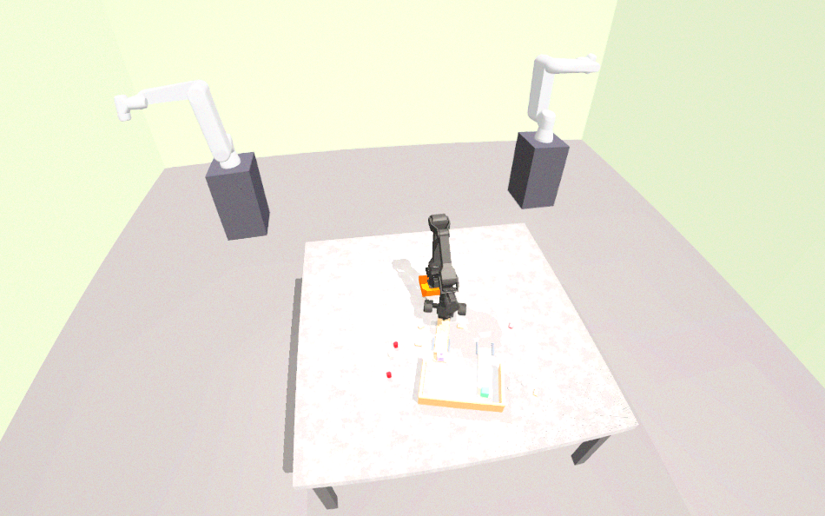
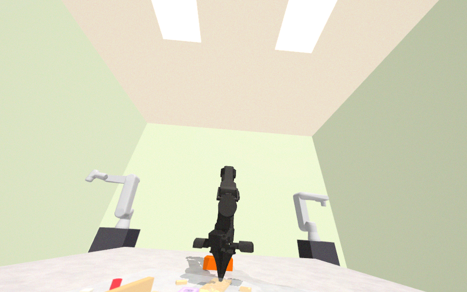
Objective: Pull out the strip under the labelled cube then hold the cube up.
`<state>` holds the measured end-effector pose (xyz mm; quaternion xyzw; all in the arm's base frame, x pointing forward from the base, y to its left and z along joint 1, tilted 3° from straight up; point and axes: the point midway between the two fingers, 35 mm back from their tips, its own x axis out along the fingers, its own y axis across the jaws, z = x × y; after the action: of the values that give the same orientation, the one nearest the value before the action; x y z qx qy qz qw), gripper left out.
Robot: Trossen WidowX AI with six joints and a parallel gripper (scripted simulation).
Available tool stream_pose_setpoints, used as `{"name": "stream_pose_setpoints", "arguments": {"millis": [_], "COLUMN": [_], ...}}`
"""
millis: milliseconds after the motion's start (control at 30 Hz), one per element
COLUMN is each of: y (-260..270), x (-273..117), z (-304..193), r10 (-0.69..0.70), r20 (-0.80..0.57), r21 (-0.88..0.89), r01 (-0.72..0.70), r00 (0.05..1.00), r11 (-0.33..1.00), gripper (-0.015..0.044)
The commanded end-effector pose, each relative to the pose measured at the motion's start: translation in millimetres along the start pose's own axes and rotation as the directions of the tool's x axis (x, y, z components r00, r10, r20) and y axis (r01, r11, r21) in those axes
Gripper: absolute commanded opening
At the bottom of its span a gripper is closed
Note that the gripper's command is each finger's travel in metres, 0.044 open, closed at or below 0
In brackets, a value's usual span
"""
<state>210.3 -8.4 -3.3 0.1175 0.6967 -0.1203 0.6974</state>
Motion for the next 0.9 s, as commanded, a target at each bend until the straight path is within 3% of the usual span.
{"name": "stream_pose_setpoints", "arguments": {"millis": [0, 867], "y": [-2, -2], "x": [5, 5], "z": [-17, -32], "r10": [-0.005, -0.005], "r20": [-0.039, -0.041], "r21": [0.001, 0.001], "r01": [0.006, 0.005], "r00": [0.999, 0.999], "r11": [1.0, 1.0], "gripper": [0.0, 0.0]}}
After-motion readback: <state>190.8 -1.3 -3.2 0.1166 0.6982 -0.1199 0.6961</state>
